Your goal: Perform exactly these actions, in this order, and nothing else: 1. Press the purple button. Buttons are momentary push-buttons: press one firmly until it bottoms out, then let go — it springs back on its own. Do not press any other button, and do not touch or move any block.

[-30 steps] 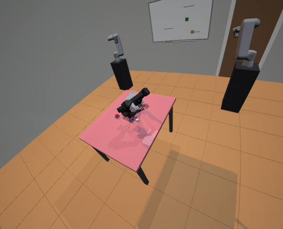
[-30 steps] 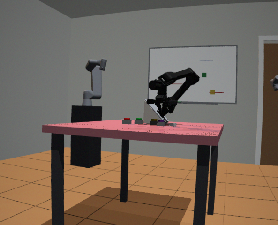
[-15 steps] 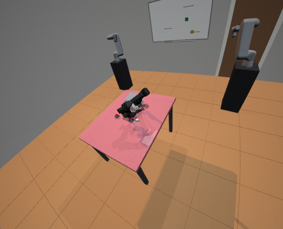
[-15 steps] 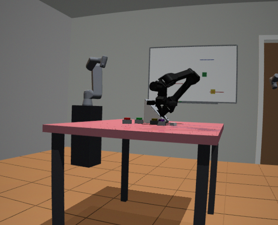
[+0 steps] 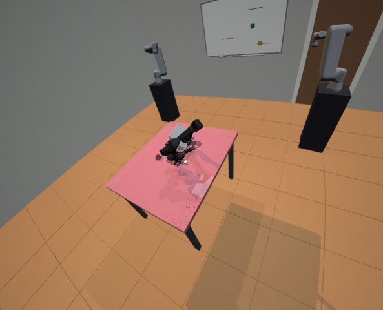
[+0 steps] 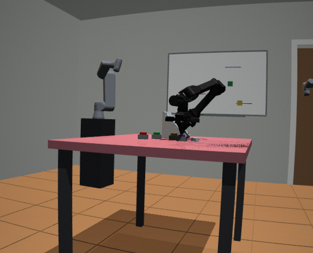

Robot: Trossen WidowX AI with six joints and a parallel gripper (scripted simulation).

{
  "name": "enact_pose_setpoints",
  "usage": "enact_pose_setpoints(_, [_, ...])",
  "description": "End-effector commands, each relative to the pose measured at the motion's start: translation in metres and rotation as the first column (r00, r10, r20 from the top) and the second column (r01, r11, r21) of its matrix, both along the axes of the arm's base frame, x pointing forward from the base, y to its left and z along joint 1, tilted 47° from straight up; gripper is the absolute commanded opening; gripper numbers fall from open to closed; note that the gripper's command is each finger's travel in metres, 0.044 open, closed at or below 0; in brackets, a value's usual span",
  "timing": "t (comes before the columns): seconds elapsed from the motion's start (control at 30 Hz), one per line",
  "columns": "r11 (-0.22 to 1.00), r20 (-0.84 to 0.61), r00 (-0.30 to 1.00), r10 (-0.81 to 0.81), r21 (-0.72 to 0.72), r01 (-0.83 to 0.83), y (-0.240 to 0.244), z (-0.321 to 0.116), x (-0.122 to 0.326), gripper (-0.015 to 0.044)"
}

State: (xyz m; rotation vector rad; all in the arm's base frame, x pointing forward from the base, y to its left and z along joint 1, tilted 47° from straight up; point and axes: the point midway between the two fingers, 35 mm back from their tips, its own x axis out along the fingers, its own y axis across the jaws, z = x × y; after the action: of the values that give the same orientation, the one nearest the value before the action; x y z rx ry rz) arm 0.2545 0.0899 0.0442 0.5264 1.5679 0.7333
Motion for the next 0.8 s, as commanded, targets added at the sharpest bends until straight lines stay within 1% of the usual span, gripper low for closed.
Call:
enact_pose_setpoints(0.0, [1.0, -0.009, 1.0, -0.003, 0.005, 0.003, 0.002, -0.002, -0.002, 0.002])
enact_pose_setpoints(0.53, [1.0, -0.009, 1.0, -0.003, 0.005, 0.003, 0.002, -0.002, -0.002, 0.002])
enact_pose_setpoints(0.67, [1.0, -0.009, 1.0, -0.002, 0.003, 0.002, -0.02, 0.019, 0.002, 0.002])
enact_pose_setpoints(0.77, [1.0, -0.01, 1.0, -0.003, 0.003, 0.003, -0.022, 0.021, 0.002, 0.002])
